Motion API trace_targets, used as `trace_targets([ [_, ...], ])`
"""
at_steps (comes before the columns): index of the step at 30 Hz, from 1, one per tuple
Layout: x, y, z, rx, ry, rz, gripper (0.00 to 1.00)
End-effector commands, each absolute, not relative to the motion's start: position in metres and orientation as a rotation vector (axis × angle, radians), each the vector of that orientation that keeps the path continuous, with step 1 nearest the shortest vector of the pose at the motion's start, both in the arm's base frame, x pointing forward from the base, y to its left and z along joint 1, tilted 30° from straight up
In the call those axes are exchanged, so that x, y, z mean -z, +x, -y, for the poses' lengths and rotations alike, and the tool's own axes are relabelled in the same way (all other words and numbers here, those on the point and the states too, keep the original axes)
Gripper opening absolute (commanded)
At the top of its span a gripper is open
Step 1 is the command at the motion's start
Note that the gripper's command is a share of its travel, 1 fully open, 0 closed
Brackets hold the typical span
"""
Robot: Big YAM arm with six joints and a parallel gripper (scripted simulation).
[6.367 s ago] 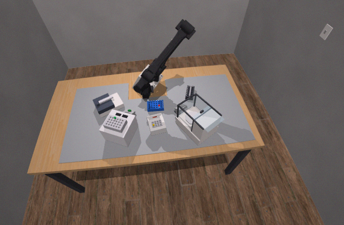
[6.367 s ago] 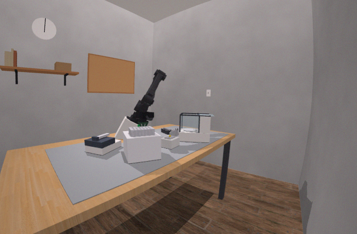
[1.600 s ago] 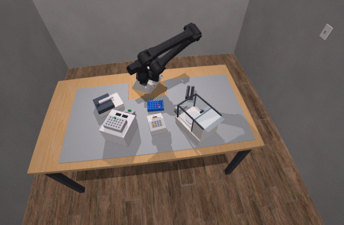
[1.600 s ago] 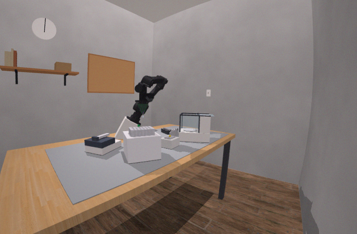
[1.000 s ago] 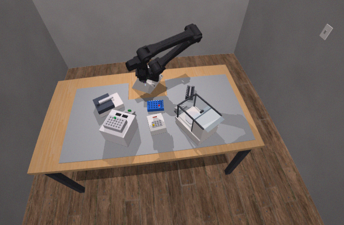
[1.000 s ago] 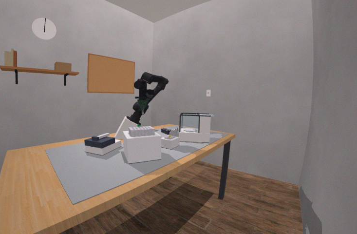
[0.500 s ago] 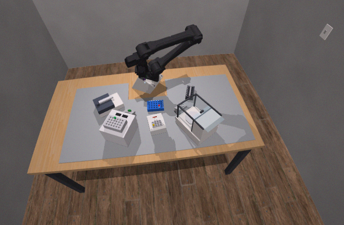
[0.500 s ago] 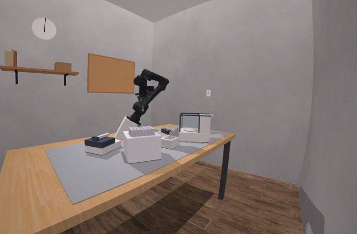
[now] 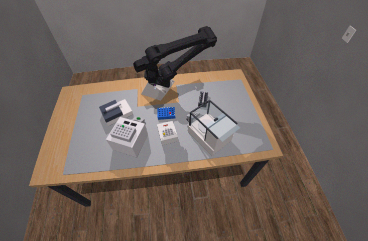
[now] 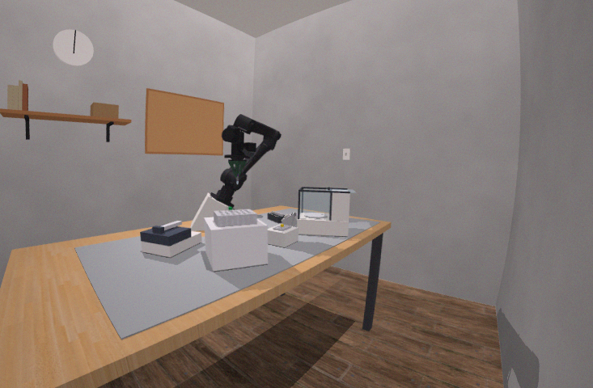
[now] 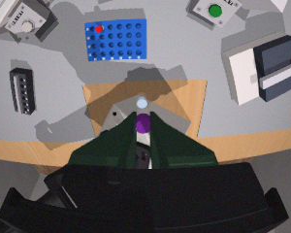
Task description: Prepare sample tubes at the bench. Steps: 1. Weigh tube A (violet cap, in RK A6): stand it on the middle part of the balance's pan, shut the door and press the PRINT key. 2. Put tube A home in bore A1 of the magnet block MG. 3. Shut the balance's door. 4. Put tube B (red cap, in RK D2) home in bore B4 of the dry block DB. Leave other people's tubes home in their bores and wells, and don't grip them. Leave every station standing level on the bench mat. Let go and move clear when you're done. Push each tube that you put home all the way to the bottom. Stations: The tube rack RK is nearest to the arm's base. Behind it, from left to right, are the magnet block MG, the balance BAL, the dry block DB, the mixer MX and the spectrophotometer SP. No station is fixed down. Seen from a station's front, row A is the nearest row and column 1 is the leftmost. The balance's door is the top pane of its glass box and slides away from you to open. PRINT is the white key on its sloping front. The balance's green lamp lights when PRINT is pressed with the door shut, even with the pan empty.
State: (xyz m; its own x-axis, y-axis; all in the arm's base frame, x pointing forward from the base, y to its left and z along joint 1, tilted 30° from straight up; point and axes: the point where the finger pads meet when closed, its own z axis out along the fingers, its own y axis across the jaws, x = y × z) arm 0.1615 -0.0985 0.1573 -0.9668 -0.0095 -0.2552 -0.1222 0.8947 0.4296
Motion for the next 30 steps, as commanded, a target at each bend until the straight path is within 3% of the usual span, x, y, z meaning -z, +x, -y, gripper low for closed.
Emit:
trace_targets([
  [1, -0.166, 0.166, 0.105, -0.635, -0.113, -2.808, 0.09],
  [30, -0.190, 0.182, 0.088, -0.596, -0.168, -2.787, 0.09],
])
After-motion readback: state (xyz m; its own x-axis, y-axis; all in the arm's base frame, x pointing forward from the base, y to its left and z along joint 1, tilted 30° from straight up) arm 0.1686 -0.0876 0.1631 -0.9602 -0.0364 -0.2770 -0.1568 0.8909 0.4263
